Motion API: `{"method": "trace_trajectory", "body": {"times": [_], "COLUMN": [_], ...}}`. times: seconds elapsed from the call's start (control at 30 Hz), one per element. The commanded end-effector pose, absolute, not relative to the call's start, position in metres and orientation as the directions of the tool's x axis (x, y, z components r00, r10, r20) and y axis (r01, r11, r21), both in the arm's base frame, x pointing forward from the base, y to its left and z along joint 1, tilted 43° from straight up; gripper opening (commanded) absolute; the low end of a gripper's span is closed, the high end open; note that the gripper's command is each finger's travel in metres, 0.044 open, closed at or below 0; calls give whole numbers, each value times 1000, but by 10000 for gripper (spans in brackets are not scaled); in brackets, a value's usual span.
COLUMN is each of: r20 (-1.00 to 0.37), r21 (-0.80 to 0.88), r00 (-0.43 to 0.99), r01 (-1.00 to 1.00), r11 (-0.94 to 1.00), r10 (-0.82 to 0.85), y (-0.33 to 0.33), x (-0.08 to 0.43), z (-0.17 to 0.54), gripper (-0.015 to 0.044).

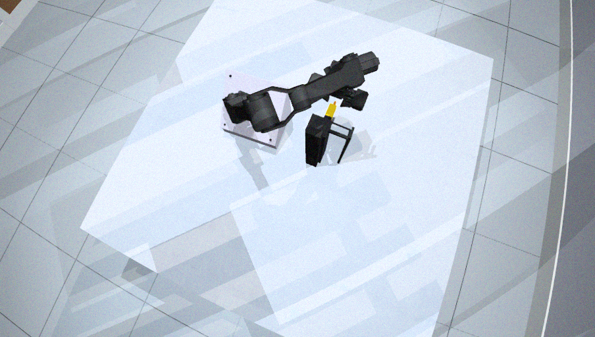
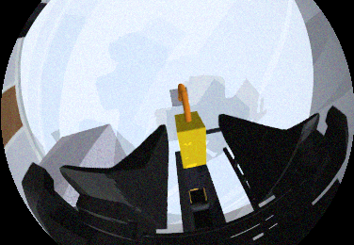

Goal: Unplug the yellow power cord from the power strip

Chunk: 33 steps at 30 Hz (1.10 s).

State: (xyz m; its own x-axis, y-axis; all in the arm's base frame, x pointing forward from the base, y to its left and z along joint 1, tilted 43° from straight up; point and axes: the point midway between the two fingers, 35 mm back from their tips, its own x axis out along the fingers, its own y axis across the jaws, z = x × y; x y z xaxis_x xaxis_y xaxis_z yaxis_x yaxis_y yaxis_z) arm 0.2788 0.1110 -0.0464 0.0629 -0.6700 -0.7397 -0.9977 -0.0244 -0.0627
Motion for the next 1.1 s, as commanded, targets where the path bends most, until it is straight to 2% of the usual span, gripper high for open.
{"method": "trace_trajectory", "body": {"times": [0.0,0.17,0.37,1.07], "r20": [-735,-736,-738,-738], "r21": [-59,-59,-60,-60], "r00": [66,66,67,67], "r01": [-998,-998,-998,-998], "r11": [-33,-34,-33,-33], "r10": [-674,-673,-671,-671], "y": [109,119,161,162], "x": [277,279,278,277], "z": [-47,-52,-77,-78], "gripper": [315,440,440,440]}}
